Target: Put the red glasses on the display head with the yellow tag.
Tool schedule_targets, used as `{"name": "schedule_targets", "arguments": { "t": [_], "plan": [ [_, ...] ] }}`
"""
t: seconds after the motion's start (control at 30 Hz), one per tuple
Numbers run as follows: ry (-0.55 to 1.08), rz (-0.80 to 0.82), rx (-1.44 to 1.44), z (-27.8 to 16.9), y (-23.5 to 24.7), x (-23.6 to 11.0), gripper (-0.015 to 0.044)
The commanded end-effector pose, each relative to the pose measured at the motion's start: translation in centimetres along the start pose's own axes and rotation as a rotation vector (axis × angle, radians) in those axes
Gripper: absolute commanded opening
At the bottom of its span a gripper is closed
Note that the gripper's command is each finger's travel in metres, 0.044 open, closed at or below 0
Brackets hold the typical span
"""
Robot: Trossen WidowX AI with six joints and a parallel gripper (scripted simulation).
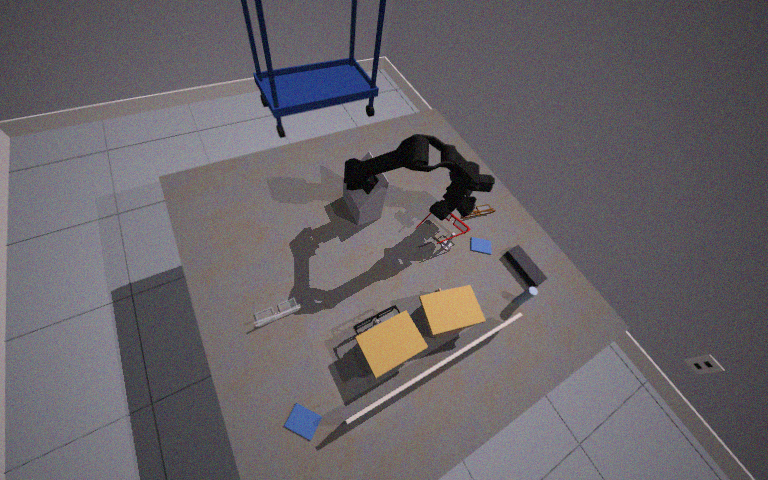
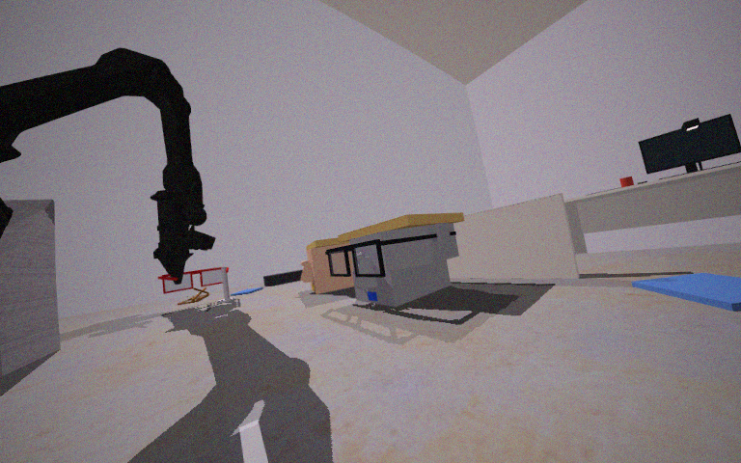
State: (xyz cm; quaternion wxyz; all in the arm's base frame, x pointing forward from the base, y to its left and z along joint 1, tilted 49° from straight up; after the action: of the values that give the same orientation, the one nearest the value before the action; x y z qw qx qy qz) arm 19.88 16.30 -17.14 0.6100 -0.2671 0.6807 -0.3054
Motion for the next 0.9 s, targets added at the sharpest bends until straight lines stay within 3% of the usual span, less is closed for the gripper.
{"name": "schedule_targets", "arguments": {
  "t": [0.0,0.87],
  "plan": [
    [0.005,0.002,0.002,-0.5,0.1,0.0,0.0],
    [0.006,0.003,0.002,-2.3,0.2,0.0,0.0]
  ]
}}
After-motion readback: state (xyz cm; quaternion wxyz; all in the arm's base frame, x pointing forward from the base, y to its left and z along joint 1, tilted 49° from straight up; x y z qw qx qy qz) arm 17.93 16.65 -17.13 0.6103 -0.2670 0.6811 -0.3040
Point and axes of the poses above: the point midway between the two fingers, 35 mm back from their tips, its own x axis out along the fingers, its own y axis across the jaws, z = x × y, the point moved 10 cm from there along -x, back along the fingers, and after that the axes turned 13 degrees about x, right-handed, at the moved point
